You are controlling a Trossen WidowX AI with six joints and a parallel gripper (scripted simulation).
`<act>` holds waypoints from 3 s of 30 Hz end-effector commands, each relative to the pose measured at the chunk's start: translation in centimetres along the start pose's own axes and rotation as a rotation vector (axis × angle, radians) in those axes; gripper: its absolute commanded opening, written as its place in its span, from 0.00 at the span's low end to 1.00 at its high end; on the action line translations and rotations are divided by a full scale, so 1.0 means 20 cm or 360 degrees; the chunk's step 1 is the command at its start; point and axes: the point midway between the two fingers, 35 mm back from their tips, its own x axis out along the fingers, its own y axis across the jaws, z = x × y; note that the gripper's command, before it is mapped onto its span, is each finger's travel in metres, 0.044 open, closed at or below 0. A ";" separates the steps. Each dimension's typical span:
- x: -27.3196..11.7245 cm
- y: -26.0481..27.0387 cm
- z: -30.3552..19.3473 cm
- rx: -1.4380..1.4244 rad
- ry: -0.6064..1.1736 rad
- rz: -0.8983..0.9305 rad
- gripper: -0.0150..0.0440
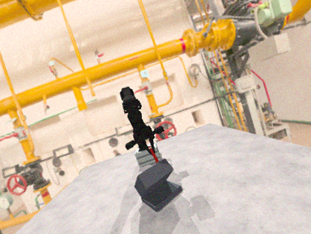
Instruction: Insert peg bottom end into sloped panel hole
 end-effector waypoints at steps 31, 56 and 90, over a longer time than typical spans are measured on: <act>-0.11 -0.14 0.04 -0.0317 -0.0277 0.0167 0.25; -0.20 -0.25 0.05 -0.0571 -0.0520 0.0203 0.25; -0.19 -0.33 0.12 -0.0828 -0.0767 0.0160 0.25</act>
